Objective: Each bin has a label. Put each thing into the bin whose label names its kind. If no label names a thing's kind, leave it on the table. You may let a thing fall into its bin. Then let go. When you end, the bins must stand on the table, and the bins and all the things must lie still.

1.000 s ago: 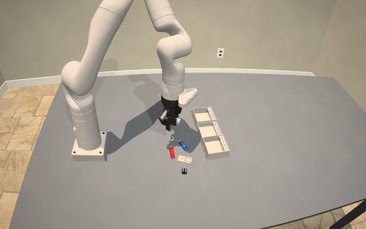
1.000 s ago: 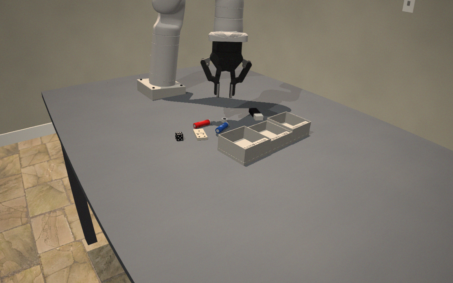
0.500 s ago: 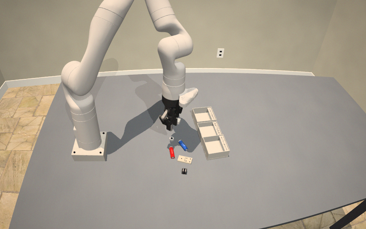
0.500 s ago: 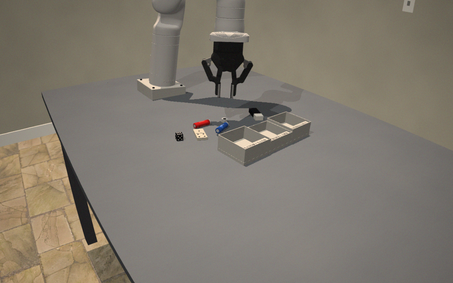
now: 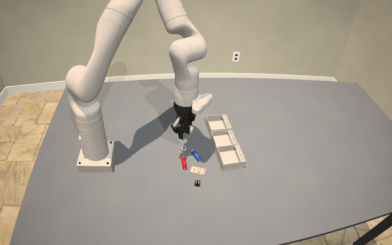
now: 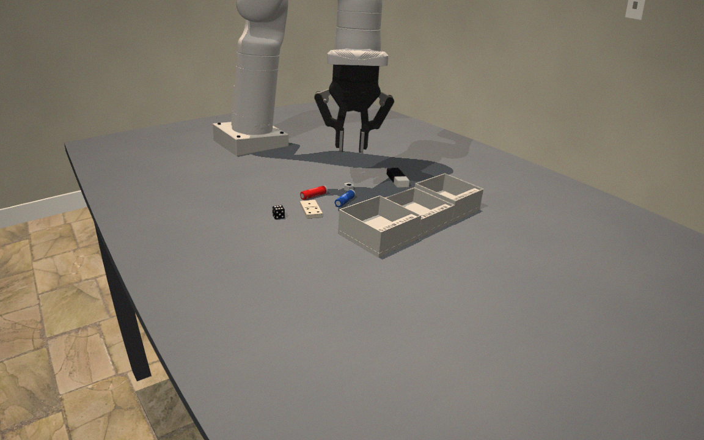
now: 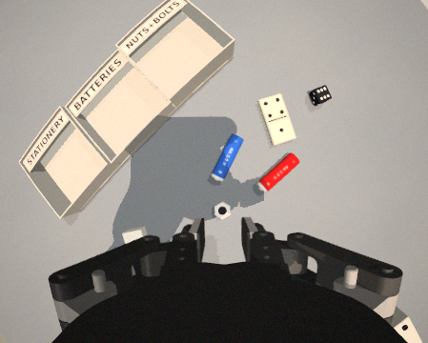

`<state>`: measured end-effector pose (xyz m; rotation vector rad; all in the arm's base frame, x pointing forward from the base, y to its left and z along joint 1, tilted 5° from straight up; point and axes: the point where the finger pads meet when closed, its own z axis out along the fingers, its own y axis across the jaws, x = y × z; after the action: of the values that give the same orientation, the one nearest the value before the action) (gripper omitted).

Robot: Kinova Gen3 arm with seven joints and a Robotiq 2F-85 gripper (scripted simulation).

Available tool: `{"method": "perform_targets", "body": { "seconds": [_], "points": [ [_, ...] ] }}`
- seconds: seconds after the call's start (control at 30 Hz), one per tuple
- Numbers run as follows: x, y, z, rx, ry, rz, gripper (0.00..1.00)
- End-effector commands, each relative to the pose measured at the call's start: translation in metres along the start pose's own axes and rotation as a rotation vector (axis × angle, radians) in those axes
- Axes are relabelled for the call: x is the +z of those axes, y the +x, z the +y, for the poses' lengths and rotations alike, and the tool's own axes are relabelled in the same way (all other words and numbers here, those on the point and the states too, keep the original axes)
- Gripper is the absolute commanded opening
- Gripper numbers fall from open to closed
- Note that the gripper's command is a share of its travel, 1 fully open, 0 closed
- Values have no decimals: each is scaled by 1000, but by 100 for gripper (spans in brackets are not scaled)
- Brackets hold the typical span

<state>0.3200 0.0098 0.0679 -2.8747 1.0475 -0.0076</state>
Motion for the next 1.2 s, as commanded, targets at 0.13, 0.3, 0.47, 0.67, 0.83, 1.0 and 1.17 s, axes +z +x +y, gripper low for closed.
{"method": "perform_targets", "body": {
  "seconds": [0.13, 0.3, 0.47, 0.67, 0.83, 1.0, 1.17],
  "points": [
    [0, 0, 0, 0, 1, 1, 31],
    [0, 0, 0, 0, 1, 1, 31],
    [0, 0, 0, 0, 1, 1, 31],
    [20, 0, 1, 0, 1, 1, 31],
    [32, 0, 3, 0, 1, 1, 31],
    [52, 1, 5, 0, 1, 1, 31],
    [56, 1, 6, 0, 1, 1, 31]
  ]
}}
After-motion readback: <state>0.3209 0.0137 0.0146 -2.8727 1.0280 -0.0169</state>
